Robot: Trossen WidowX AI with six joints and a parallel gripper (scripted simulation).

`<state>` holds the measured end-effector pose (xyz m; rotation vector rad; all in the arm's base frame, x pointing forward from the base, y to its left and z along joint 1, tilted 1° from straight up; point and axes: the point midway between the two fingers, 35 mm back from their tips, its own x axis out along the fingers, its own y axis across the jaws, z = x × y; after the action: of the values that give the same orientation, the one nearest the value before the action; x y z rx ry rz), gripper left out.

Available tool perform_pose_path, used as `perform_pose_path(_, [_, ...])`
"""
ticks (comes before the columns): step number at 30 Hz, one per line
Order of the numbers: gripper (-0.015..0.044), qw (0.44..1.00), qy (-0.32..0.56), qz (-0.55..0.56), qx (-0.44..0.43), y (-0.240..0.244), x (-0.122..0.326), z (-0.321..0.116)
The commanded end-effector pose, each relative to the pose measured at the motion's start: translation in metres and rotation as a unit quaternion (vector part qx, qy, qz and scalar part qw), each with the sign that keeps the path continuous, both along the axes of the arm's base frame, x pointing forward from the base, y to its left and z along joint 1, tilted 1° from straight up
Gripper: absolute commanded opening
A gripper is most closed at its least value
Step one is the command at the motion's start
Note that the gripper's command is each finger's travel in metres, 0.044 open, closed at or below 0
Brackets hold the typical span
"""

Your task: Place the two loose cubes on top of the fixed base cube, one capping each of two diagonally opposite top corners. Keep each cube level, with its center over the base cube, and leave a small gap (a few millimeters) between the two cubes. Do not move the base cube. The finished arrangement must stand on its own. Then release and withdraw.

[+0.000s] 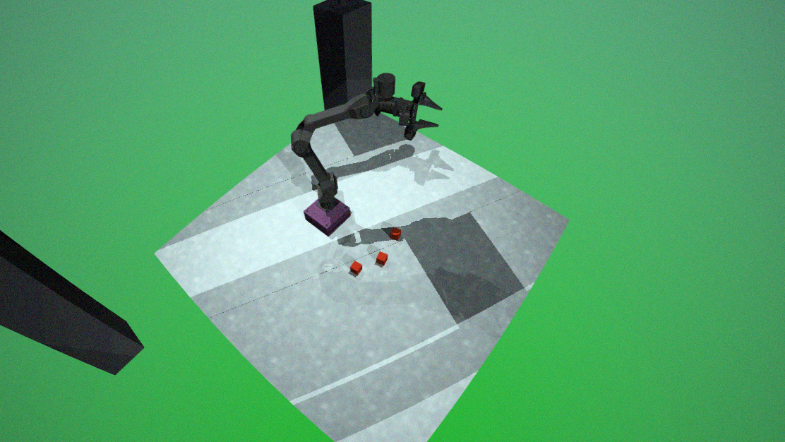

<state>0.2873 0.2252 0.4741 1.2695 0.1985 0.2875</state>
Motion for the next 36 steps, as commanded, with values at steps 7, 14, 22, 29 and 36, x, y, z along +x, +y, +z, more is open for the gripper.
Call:
perform_pose_path(7, [0.0265,0.979,0.144,-0.050,-0.135,-0.037,0.070,-0.105])
perform_pose_path(14, [0.0265,0.940,0.273,-0.079,-0.190,-0.087,0.098,-0.181])
perform_pose_path(22, [0.0265,0.873,0.430,-0.104,-0.206,-0.155,0.100,-0.261])
perform_pose_path(29, [0.0265,0.797,0.566,-0.117,-0.177,-0.212,0.078,-0.319])
perform_pose_path(36, [0.0265,0.710,0.685,-0.119,-0.112,-0.257,0.039,-0.362])
